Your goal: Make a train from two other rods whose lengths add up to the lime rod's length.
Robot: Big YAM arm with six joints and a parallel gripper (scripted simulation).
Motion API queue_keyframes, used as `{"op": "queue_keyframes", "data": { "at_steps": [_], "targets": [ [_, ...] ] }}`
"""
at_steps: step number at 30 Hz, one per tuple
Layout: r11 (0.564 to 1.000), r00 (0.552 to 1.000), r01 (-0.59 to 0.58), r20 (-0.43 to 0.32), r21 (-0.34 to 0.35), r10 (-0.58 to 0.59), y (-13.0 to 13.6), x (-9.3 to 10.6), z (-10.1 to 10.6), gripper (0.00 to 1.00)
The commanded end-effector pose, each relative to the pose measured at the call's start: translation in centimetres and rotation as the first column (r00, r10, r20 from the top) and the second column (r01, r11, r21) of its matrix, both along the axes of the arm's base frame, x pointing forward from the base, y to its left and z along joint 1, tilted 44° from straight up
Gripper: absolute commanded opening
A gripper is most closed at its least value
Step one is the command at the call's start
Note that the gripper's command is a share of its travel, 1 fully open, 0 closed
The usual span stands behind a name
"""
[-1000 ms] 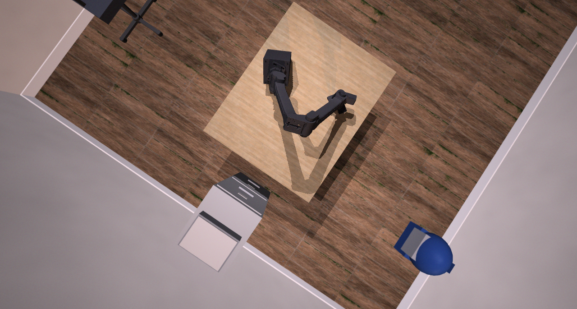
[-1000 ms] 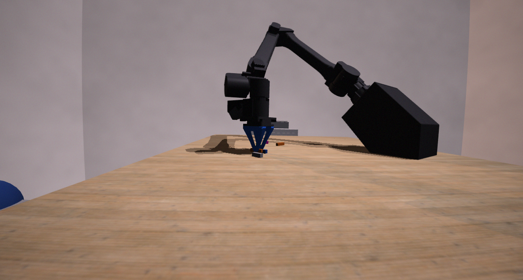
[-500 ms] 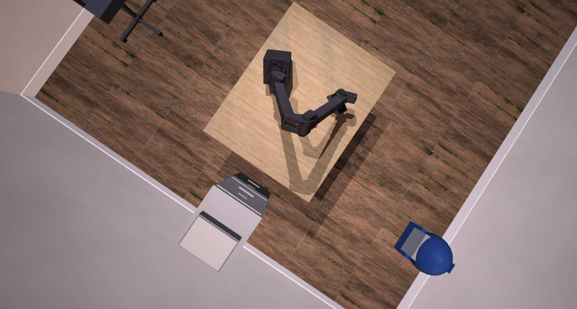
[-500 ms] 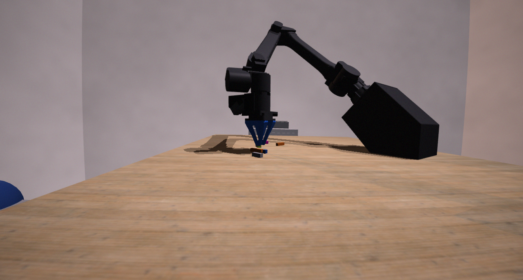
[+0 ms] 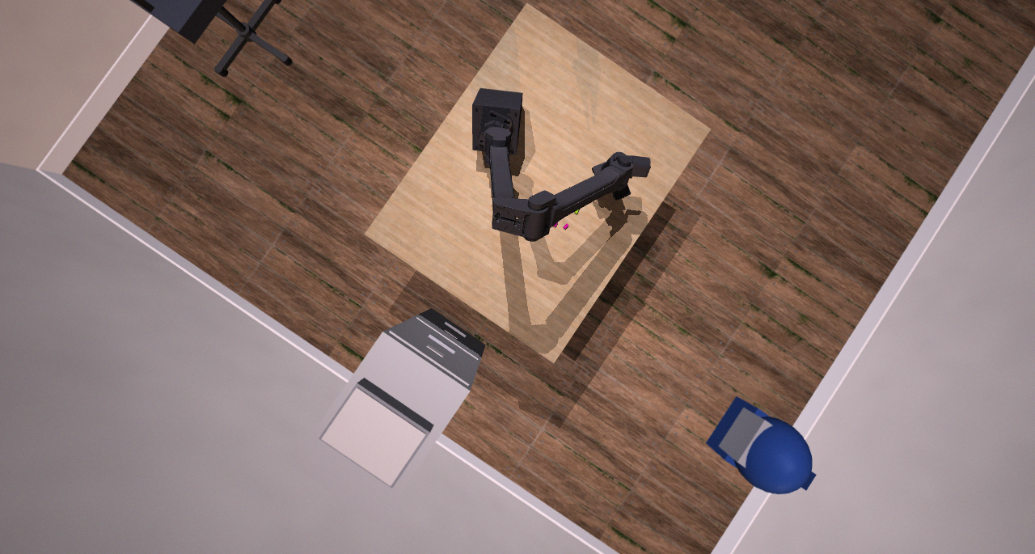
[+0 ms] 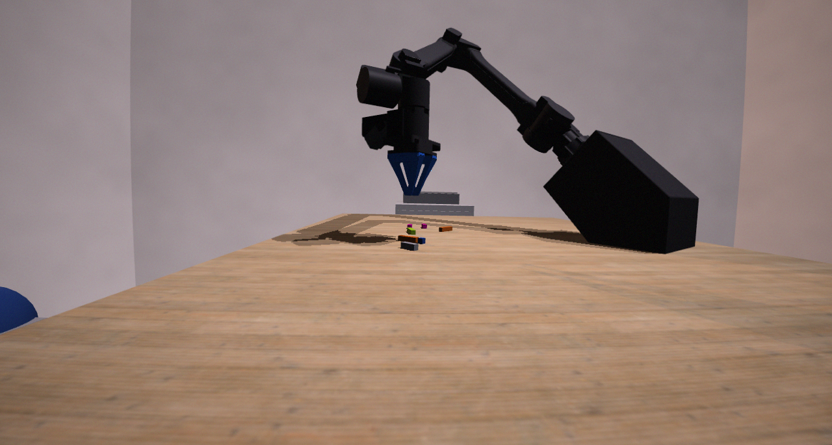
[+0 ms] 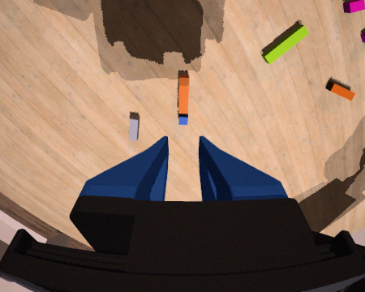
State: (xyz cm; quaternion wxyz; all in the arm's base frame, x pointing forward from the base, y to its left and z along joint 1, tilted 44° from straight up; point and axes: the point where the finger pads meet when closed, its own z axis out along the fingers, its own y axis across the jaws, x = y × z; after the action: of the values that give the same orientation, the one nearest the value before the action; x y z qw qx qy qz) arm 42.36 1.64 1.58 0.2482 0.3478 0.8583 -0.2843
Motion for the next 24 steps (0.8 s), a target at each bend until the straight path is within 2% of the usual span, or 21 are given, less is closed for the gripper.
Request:
{"op": "queue_keyframes", "data": {
  "at_steps": [1, 4, 5, 24],
  "targets": [
    [1.0, 0.998, -0.009, 0.066, 0.02, 0.008, 2.16, 1.46, 2.4, 0.23],
    [1.0, 0.998, -0.009, 0.058, 0.017, 0.008, 2.18, 1.36, 2.1, 0.23],
    [1.0, 0.999, -0.009, 0.052, 0.015, 0.008, 2.16, 1.31, 1.88, 1.0],
    [1.0, 0.998, -0.016, 0.053, 0.015, 0.015, 2.22, 1.47, 1.85, 1.0]
  ]
}}
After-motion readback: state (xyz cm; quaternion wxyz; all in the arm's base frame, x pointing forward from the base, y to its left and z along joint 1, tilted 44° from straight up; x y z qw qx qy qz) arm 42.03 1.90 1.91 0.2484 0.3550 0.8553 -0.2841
